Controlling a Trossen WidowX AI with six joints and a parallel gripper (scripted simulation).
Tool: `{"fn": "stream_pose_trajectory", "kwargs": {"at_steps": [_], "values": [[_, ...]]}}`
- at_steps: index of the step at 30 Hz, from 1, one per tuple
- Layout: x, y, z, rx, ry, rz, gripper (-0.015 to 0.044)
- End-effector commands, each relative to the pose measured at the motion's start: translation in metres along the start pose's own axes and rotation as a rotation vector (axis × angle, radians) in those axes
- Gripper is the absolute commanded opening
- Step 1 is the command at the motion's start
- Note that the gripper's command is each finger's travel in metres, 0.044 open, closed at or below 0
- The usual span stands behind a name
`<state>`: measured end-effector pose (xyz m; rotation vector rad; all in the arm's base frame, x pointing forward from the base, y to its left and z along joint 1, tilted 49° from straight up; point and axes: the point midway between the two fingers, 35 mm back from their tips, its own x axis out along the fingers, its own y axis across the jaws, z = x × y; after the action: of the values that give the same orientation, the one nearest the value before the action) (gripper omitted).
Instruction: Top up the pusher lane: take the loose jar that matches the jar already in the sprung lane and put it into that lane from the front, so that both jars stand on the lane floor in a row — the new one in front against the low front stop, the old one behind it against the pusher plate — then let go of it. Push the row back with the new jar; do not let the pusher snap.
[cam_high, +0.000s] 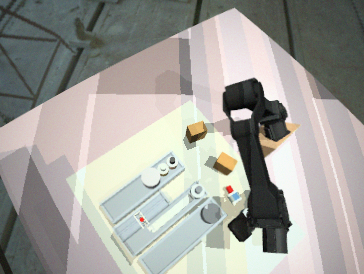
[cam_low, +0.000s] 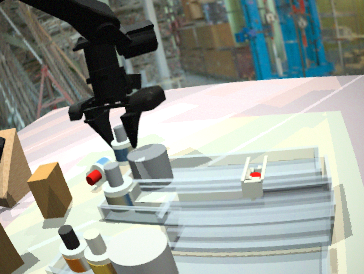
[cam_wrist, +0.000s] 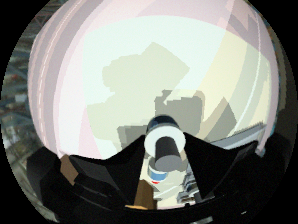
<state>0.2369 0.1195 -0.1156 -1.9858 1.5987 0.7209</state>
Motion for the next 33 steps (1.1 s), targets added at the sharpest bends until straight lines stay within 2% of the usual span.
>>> {"fn": "stream_pose_trajectory", "kwargs": {"at_steps": [1, 3, 8, 9, 19, 25, 33], "values": [[0.001, 0.0, 0.0, -0.002, 0.002, -0.002, 0.0151], [0.001, 0.0, 0.0, -0.002, 0.002, -0.002, 0.0138], [-0.019, -0.001, 0.0, -0.003, -0.002, -0.002, 0.0006], [-0.027, -0.001, 0.001, -0.004, -0.003, -0.002, 0.0], [-0.104, 0.008, -0.007, -0.005, -0.003, 0.0, 0.0], [-0.105, 0.006, -0.01, 0.027, -0.004, 0.0, 0.0], [-0.095, -0.014, -0.047, 0.409, -0.017, 0.002, 0.0]]}}
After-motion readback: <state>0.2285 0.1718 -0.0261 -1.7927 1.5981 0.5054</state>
